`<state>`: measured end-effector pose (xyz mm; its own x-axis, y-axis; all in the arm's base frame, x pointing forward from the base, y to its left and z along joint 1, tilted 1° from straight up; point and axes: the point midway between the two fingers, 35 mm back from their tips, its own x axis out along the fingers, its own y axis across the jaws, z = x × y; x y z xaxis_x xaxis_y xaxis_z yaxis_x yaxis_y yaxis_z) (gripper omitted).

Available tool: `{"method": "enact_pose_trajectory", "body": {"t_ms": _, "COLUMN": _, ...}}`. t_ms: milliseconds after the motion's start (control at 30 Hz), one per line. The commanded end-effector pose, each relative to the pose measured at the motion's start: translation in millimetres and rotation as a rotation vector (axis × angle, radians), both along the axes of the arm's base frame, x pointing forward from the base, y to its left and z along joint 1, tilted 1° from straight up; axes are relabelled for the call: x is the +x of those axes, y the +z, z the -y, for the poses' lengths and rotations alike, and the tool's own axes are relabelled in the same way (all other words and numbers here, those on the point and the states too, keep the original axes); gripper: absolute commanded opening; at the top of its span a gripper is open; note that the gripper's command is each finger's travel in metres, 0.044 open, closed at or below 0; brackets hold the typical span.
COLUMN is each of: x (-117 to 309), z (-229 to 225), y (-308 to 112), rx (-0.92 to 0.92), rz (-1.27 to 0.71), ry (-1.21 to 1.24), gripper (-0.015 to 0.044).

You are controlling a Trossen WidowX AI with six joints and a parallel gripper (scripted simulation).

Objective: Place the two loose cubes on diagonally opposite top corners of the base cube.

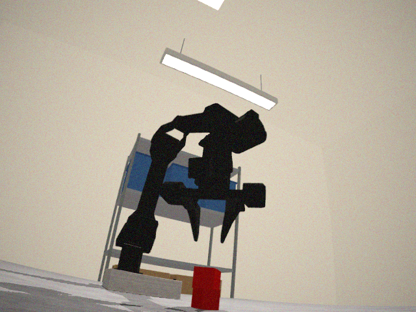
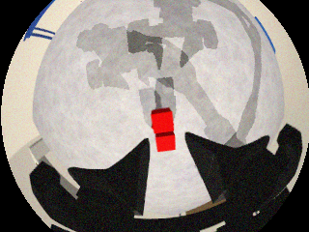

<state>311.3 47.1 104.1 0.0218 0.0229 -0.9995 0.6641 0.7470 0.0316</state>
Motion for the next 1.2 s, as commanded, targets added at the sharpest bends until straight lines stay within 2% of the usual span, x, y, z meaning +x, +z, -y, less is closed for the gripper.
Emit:
{"method": "enact_pose_trajectory", "body": {"t_ms": 0, "x": 1.2, "z": 0.0, "y": 8.1, "rx": 0.001, "rz": 0.006, "ry": 0.003, "gripper": 0.0205}}
{"method": "enact_pose_trajectory", "body": {"t_ms": 167, "x": 1.2, "z": 0.0, "y": 8.1, "rx": 0.001, "rz": 0.006, "ry": 0.003, "gripper": 0.0205}}
{"method": "enact_pose_trajectory", "body": {"t_ms": 400, "x": 0.1, "z": 0.3, "y": 14.5, "rx": 0.000, "rz": 0.002, "ry": 0.000, "gripper": 0.0389}}
{"method": "enact_pose_trajectory", "body": {"t_ms": 433, "x": 0.0, "z": 0.3, "y": 15.4, "rx": 0.000, "rz": 0.002, "ry": 0.000, "gripper": 0.0400}}
{"method": "enact_pose_trajectory", "body": {"t_ms": 633, "x": -1.4, "z": -2.0, "y": 14.1, "rx": 0.000, "rz": -0.002, "ry": -0.001, "gripper": 0.0400}}
{"method": "enact_pose_trajectory", "body": {"t_ms": 967, "x": -49.4, "z": -124.1, "y": 19.2, "rx": 0.010, "rz": -0.006, "ry": -0.001, "gripper": 0.0400}}
{"method": "enact_pose_trajectory", "body": {"t_ms": 1167, "x": -54.5, "z": -131.7, "y": 19.6, "rx": 0.011, "rz": -0.007, "ry": -0.001, "gripper": 0.0400}}
